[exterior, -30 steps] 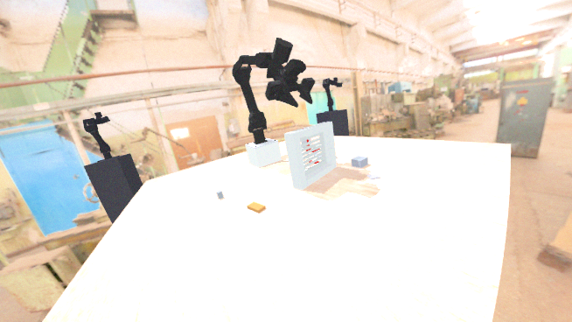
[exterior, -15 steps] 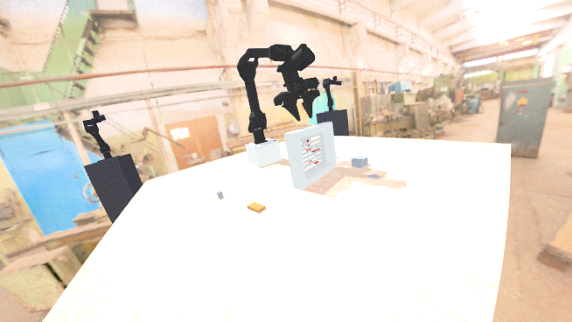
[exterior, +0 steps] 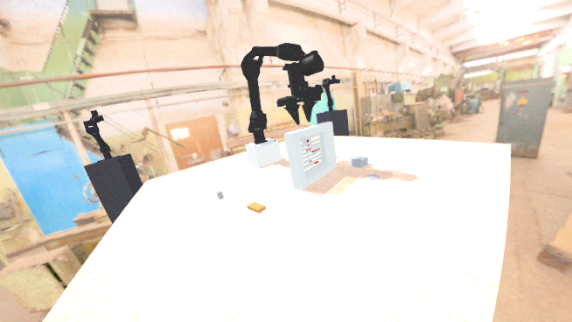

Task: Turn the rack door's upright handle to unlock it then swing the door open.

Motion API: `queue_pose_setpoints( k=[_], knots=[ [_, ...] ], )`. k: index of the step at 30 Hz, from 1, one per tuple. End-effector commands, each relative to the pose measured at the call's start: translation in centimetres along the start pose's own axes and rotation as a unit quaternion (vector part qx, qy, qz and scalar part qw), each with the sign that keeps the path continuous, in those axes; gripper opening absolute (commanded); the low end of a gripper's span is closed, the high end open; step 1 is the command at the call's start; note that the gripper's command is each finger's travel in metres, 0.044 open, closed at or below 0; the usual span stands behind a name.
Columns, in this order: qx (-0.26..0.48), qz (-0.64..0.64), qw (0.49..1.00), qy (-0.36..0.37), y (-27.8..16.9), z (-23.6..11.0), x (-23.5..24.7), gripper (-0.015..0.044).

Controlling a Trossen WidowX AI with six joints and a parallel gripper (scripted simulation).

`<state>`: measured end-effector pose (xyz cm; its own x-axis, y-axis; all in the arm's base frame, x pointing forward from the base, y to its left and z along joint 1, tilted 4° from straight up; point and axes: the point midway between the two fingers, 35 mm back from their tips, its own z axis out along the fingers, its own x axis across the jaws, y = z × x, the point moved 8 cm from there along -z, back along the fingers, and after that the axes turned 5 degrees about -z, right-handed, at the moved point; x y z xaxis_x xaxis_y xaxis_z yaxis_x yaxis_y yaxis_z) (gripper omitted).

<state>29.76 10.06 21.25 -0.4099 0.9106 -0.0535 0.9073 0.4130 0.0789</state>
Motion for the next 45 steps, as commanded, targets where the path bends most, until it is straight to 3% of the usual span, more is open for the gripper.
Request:
queue_pose_setpoints(
  k=[1, 39, 45],
  knots=[
    [0.003, -0.002, 1.000, -0.002, 0.0, 0.6, 0.0, 0.0296],
    [0.003, -0.002, 1.000, -0.002, -0.1, 6.6, 0.0, 0.0296],
    [0.003, -0.002, 1.000, -0.002, -0.1, 6.6, 0.0, 0.0138]
  ],
)
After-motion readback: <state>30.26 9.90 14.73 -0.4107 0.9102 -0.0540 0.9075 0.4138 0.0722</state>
